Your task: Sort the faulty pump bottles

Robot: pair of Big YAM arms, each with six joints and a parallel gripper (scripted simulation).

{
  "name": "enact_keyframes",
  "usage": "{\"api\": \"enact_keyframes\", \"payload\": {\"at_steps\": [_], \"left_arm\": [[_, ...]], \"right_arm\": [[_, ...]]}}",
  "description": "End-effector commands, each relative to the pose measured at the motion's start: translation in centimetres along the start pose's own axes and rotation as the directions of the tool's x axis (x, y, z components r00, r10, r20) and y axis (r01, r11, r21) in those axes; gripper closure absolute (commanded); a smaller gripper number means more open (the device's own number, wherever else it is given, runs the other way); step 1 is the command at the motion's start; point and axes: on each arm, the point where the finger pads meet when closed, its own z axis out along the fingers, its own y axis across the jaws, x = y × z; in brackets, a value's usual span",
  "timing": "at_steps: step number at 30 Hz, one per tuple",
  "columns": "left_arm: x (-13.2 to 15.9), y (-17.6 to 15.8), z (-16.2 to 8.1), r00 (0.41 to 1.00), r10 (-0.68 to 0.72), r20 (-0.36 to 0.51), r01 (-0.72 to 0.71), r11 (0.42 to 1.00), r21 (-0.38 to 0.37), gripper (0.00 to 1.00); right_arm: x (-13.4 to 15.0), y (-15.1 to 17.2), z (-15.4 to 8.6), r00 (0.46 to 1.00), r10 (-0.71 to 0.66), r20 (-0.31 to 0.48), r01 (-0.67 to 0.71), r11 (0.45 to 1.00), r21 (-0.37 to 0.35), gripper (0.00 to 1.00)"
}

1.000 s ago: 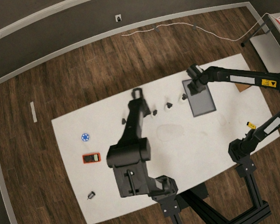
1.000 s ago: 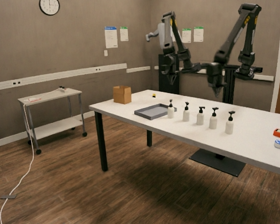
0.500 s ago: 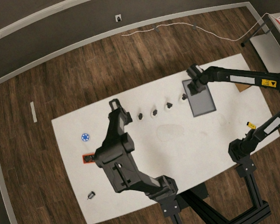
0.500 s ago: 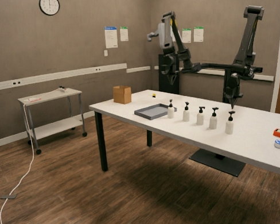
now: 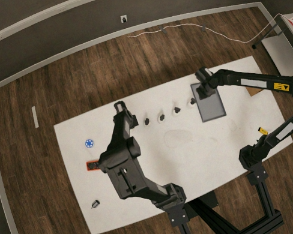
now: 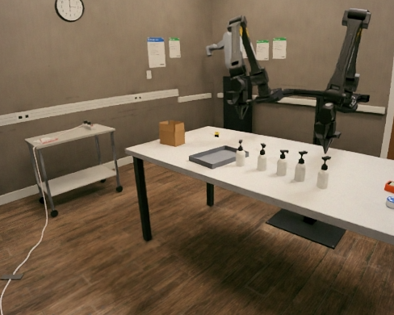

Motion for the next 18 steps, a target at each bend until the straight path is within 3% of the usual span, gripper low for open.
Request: {"api": "enact_keyframes", "payload": {"at_steps": [1, 9, 18], "left_arm": [[-2.3, 1.0, 0.4, 0.999, 0.002, 0.039, -0.002, 1.0, -0.008, 1.0], [-2.4, 0.9, 3.3, 0.999, 0.004, 0.039, -0.004, 1.0, -0.006, 1.0], [-2.0, 0.7, 2.6, 0.999, 0.008, 0.046, -0.008, 1.0, -0.005, 1.0]], "right_arm": [[-1.2, 0.3, -0.5, 1.0, 0.011, 0.022, -0.011, 1.0, -0.006, 1.0], [-1.2, 0.3, -0.5, 1.0, 0.011, 0.022, -0.011, 1.0, -0.006, 1.0], [-1.2, 0.3, -0.5, 1.0, 0.011, 0.022, -0.011, 1.0, -0.006, 1.0]]}}
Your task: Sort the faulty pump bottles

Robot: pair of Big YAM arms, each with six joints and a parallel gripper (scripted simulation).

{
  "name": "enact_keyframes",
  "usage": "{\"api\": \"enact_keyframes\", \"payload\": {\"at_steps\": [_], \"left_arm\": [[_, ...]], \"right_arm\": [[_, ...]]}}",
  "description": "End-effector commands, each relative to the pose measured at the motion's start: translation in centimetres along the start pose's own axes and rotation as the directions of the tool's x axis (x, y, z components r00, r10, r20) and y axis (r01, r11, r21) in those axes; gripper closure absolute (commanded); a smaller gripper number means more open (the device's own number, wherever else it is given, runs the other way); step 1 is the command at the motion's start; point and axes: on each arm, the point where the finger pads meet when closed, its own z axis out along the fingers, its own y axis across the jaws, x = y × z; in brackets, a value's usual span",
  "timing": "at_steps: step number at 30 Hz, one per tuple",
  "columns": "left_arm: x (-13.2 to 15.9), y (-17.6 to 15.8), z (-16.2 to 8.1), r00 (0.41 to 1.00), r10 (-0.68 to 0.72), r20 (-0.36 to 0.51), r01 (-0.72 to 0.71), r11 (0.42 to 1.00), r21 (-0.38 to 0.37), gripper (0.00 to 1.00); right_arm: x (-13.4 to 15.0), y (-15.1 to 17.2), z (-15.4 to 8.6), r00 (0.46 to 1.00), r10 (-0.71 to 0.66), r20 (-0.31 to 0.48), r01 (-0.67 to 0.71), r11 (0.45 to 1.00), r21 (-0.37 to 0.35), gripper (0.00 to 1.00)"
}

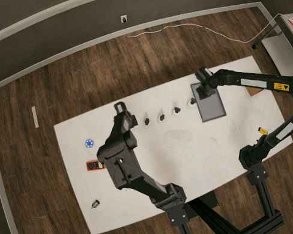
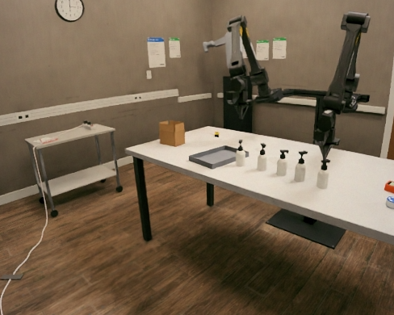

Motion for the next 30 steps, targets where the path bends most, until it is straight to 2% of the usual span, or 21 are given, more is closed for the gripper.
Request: {"api": "enact_keyframes", "payload": {"at_steps": [1, 4, 12, 14, 21, 23, 24, 30], "left_arm": [[-1.2, 0.5, -0.2, 1.0, 0.004, 0.031, -0.004, 1.0, -0.002, 1.0], [-1.2, 0.5, -0.2, 1.0, 0.004, 0.031, -0.004, 1.0, -0.002, 1.0], [-1.0, 0.2, -0.2, 1.0, 0.001, 0.021, -0.001, 1.0, -0.001, 1.0], [-1.0, 0.2, -0.2, 1.0, 0.001, 0.021, -0.001, 1.0, -0.001, 1.0], [-1.0, 0.2, -0.2, 1.0, 0.001, 0.021, -0.001, 1.0, -0.001, 1.0], [-1.0, 0.2, -0.2, 1.0, 0.001, 0.021, -0.001, 1.0, -0.001, 1.0], [-1.0, 0.2, -0.2, 1.0, 0.001, 0.021, -0.001, 1.0, -0.001, 1.0], [-1.0, 0.2, -0.2, 1.0, 0.001, 0.021, -0.001, 1.0, -0.001, 1.0]], "right_arm": [[-2.0, 0.7, -0.2, 0.999, 0.027, 0.029, -0.027, 1.0, -0.01, 1.0], [-1.9, 2.8, 0.7, 0.998, 0.049, 0.037, -0.048, 0.999, -0.015, 1.0], [-0.9, 10.6, 6.2, 0.999, 0.042, 0.035, -0.042, 0.999, -0.016, 1.0], [-0.9, 10.6, 6.2, 0.999, 0.042, 0.035, -0.042, 0.999, -0.016, 1.0], [-0.3, 14.1, 8.8, 0.999, 0.016, 0.033, -0.016, 1.0, -0.014, 1.0], [-0.3, 14.1, 8.9, 1.0, 0.002, 0.03, -0.001, 1.0, -0.012, 1.0], [-0.9, 13.8, 8.1, 0.999, 0.01, 0.04, -0.009, 1.0, -0.018, 1.0], [-0.8, 13.8, 8.1, 0.999, 0.011, 0.039, -0.01, 1.0, -0.018, 1.0]]}}
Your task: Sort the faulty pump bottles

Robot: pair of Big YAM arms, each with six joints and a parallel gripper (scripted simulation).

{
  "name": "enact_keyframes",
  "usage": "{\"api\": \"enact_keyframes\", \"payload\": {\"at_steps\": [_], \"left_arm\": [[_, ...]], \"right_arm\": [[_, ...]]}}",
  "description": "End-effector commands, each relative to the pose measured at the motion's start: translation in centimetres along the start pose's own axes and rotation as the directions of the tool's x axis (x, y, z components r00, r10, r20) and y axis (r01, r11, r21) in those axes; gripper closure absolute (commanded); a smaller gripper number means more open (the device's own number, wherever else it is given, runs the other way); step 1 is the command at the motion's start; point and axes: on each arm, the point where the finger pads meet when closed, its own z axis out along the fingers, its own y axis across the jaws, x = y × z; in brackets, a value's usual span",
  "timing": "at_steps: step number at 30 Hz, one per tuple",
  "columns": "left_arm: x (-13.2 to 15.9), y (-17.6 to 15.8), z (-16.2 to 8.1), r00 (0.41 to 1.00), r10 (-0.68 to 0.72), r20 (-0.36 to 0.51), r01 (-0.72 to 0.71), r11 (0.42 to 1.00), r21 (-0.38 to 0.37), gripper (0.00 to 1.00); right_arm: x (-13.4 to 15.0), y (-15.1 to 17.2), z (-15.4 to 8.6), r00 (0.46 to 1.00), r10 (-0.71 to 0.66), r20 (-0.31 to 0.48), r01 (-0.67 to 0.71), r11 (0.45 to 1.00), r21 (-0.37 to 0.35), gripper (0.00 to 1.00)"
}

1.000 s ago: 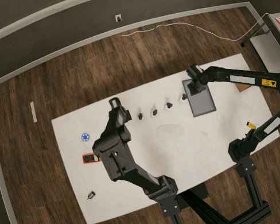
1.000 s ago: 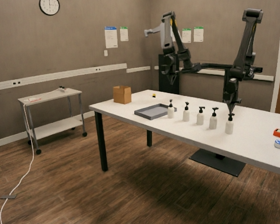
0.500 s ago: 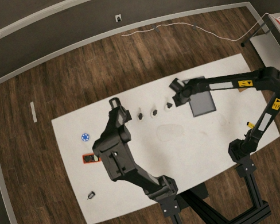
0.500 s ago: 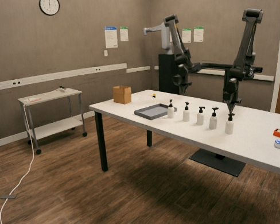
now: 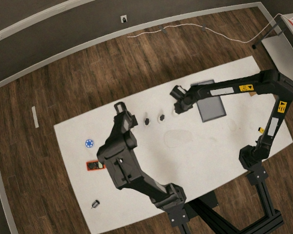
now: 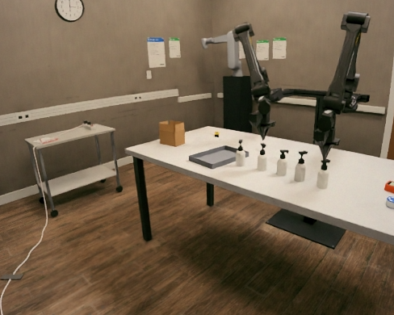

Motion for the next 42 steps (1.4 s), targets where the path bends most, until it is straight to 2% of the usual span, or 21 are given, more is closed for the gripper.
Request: {"api": "enact_keyframes", "payload": {"at_steps": [1, 5, 6, 7, 10, 15, 16, 18, 19, 20, 21, 26, 28, 30, 33, 35, 38, 39, 42], "left_arm": [[-1.0, 0.2, -0.2, 1.0, 0.0, 0.021, 0.0, 1.0, -0.001, 1.0], [-0.9, 0.1, -0.3, 1.0, 0.001, 0.02, -0.001, 1.0, -0.001, 1.0], [-0.9, 0.0, -0.8, 1.0, 0.003, 0.026, -0.003, 1.0, -0.001, 1.0], [0.2, -0.8, -1.2, 1.0, 0.008, 0.011, -0.008, 1.0, 0.005, 1.0], [1.3, -1.0, -1.8, 1.0, 0.007, -0.006, -0.007, 1.0, 0.004, 1.0], [1.5, -1.0, -5.0, 1.0, 0.007, -0.007, -0.007, 1.0, 0.003, 1.0], [0.8, -0.9, -5.8, 1.0, 0.004, 0.006, -0.004, 1.0, 0.001, 1.0], [0.8, -0.9, -5.8, 1.0, 0.004, 0.006, -0.004, 1.0, 0.001, 1.0], [-0.3, -0.4, -6.6, 1.0, -0.006, 0.026, 0.006, 1.0, -0.002, 1.0], [-0.6, 0.3, -6.7, 1.0, -0.006, 0.03, 0.006, 1.0, -0.005, 1.0], [-0.1, 0.4, -5.0, 1.0, -0.009, 0.002, 0.009, 1.0, -0.004, 1.0], [-0.9, 0.1, -4.8, 1.0, -0.002, 0.022, 0.002, 1.0, -0.001, 1.0], [-1.4, 0.3, -6.6, 0.999, -0.016, 0.042, 0.016, 1.0, -0.003, 1.0], [-0.5, -0.4, -7.2, 1.0, -0.004, 0.026, 0.004, 1.0, 0.003, 1.0], [-0.2, -0.3, -9.2, 1.0, -0.005, 0.024, 0.005, 1.0, 0.001, 1.0], [-0.2, -0.3, -9.2, 1.0, -0.005, 0.024, 0.005, 1.0, 0.001, 1.0], [0.0, -0.2, -11.7, 1.0, -0.004, 0.026, 0.004, 1.0, 0.0, 1.0], [-0.7, -0.1, -12.8, 0.999, -0.006, 0.042, 0.006, 1.0, -0.001, 1.0], [-0.6, 0.0, -13.9, 0.999, -0.005, 0.045, 0.005, 1.0, -0.001, 1.0]], "right_arm": [[-2.3, 1.3, -1.5, 0.999, 0.016, 0.046, -0.015, 1.0, -0.026, 1.0], [-2.1, 1.3, -1.6, 0.999, 0.01, 0.036, -0.009, 1.0, -0.02, 1.0], [-2.2, 1.5, -1.3, 1.0, 0.008, 0.029, -0.007, 1.0, -0.016, 1.0], [-2.3, 1.3, -0.5, 1.0, 0.011, 0.017, -0.011, 1.0, -0.008, 1.0], [-3.3, 0.9, 0.6, 0.999, 0.032, 0.03, -0.031, 0.999, -0.014, 1.0], [-3.3, 0.9, 2.6, 0.999, 0.021, 0.029, -0.02, 1.0, -0.015, 1.0], [-3.3, 0.9, 2.9, 0.999, 0.021, 0.029, -0.02, 1.0, -0.016, 1.0], [-3.3, 0.9, 2.9, 0.999, 0.021, 0.029, -0.02, 1.0, -0.016, 1.0], [-3.2, 1.2, 3.0, 0.999, 0.015, 0.031, -0.015, 1.0, -0.016, 1.0], [-3.3, 1.0, 3.3, 0.999, 0.019, 0.03, -0.019, 1.0, -0.015, 1.0], [-3.3, 0.9, 3.4, 0.999, 0.021, 0.03, -0.02, 1.0, -0.015, 1.0], [-3.2, 0.9, 3.4, 0.999, 0.023, 0.028, -0.023, 1.0, -0.014, 1.0], [-3.2, 0.9, 3.4, 0.999, 0.023, 0.028, -0.023, 1.0, -0.014, 1.0], [-2.6, 1.2, 2.5, 0.999, 0.016, 0.029, -0.015, 1.0, -0.016, 1.0], [-2.6, 1.2, 2.5, 0.999, 0.016, 0.029, -0.015, 1.0, -0.016, 1.0], [-2.6, 1.2, 2.5, 0.999, 0.016, 0.029, -0.015, 1.0, -0.016, 1.0], [-2.6, 1.2, 2.5, 0.999, 0.016, 0.029, -0.015, 1.0, -0.016, 1.0], [-2.6, 1.2, 2.5, 0.999, 0.016, 0.029, -0.015, 1.0, -0.016, 1.0], [-2.6, 1.2, 2.5, 0.999, 0.016, 0.029, -0.015, 1.0, -0.016, 1.0]]}}
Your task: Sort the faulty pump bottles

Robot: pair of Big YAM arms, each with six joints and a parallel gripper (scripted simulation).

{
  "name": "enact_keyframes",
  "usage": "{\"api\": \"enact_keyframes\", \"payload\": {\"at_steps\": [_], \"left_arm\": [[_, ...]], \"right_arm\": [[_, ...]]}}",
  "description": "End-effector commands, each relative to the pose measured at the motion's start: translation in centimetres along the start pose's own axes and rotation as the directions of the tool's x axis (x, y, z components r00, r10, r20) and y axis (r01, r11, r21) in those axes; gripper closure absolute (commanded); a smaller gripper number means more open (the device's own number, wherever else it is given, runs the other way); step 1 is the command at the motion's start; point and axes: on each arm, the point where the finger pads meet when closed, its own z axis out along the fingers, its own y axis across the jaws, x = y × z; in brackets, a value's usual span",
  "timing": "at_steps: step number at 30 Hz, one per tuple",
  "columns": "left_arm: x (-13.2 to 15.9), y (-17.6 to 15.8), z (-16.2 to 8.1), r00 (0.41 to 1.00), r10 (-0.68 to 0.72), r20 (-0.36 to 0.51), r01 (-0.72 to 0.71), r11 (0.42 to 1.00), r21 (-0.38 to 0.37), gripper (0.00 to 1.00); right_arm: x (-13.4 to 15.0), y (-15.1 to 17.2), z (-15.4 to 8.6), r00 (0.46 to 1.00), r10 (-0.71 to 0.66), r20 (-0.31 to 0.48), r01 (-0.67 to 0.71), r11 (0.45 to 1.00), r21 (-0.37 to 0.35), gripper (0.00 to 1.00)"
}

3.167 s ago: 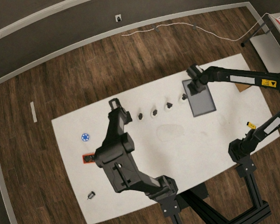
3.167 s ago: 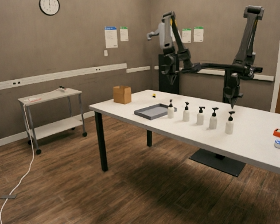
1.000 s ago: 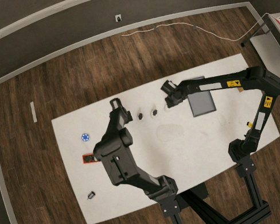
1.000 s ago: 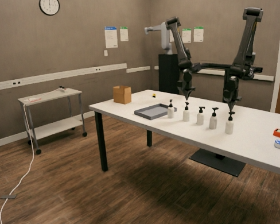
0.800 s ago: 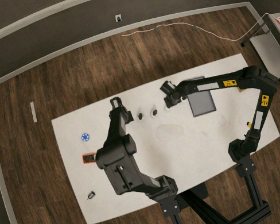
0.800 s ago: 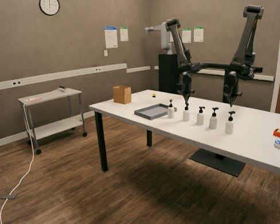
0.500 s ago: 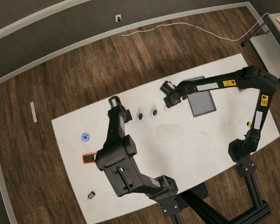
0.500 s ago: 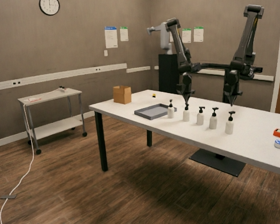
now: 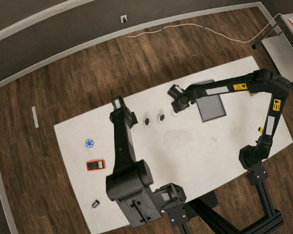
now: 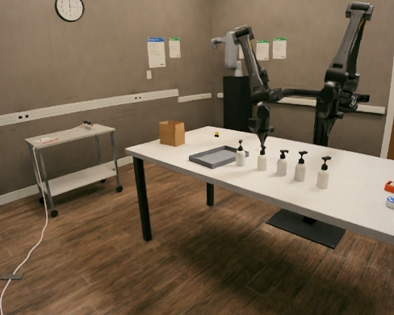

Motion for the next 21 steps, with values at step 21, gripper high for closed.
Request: {"api": "enact_keyframes", "payload": {"at_steps": [21], "left_arm": [[-1.7, 0.4, -1.9, 0.999, -0.01, 0.031, 0.01, 1.0, -0.006, 1.0]], "right_arm": [[1.6, 0.1, -1.7, 1.0, -0.011, -0.01, 0.011, 1.0, 0.007, 1.0]]}}
